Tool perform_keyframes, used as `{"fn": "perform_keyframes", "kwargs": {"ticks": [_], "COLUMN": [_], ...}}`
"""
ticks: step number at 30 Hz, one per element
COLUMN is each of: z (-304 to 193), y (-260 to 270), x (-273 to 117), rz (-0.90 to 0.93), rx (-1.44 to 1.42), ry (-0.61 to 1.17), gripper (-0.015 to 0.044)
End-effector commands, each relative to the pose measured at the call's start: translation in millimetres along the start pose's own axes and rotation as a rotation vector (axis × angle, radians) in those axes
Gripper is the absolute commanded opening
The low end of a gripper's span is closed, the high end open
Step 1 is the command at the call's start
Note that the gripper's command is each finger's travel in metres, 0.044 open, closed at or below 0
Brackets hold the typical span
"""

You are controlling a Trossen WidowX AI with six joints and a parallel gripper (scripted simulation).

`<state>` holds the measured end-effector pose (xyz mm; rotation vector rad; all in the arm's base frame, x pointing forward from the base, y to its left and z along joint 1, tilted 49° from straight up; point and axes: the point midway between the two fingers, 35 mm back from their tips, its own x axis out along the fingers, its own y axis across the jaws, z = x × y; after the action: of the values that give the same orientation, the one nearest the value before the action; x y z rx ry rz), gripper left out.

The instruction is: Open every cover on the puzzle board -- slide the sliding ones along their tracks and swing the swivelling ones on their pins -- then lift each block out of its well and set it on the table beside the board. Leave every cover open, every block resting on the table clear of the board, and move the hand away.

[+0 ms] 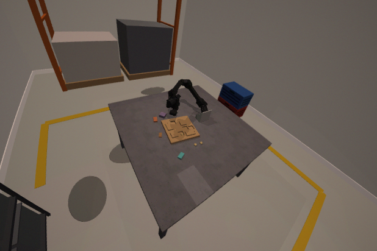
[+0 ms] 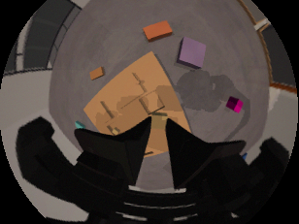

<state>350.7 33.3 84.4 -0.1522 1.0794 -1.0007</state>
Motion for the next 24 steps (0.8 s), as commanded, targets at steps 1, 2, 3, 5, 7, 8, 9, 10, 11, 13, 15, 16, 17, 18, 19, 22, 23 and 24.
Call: {"fn": "perform_keyframes", "kwargs": {"ticks": [1,2,3,5,7,8,9,10,11,13,15,16,17,18,19,22,23,24], "z": [2.6,3.2,3.7,4.6,5.3,5.6,5.8,6.0,6.1,6.2,6.1,5.9,5.7,5.5,5.2,4.0,3.5,2.9], "y": [-18.2,-22.2,-26.1,-34.0,-41.9,-45.8,-49.7,-53.6,-57.5,-65.3,-73.0,-76.9,-80.7,-84.5,-88.3,-99.8,-103.8,-107.7], "x": [-0.3,-0.6,-0.8,-1.3,-1.6,-1.8,-1.9,-2.1,-2.2,-2.3,-2.4,-2.4,-2.4,-2.4,-2.4,-2.2,-2.1,-2.0], "rz": [-0.006,-0.006,-0.006,-0.006,-0.006,-0.006,-0.006,-0.006,-0.006,-0.006,-0.007,-0.007,-0.007,-0.007,-0.007,-0.008,-0.008,-0.008], "rx": [-0.006,-0.006,-0.006,-0.007,-0.007,-0.007,-0.007,-0.007,-0.007,-0.008,-0.008,-0.008,-0.008,-0.008,-0.008,-0.008,-0.009,-0.009], "ry": [0.005,0.005,0.005,0.005,0.005,0.005,0.005,0.006,0.006,0.006,0.006,0.006,0.006,0.006,0.005,0.005,0.005,0.005], "gripper": [0.0080,0.0080,0.0080,0.0080,0.0080,0.0080,0.0080,0.0080,0.0080,0.0080,0.0080,0.0080,0.0080,0.0080,0.0080,0.0080,0.0080,0.0080]}}
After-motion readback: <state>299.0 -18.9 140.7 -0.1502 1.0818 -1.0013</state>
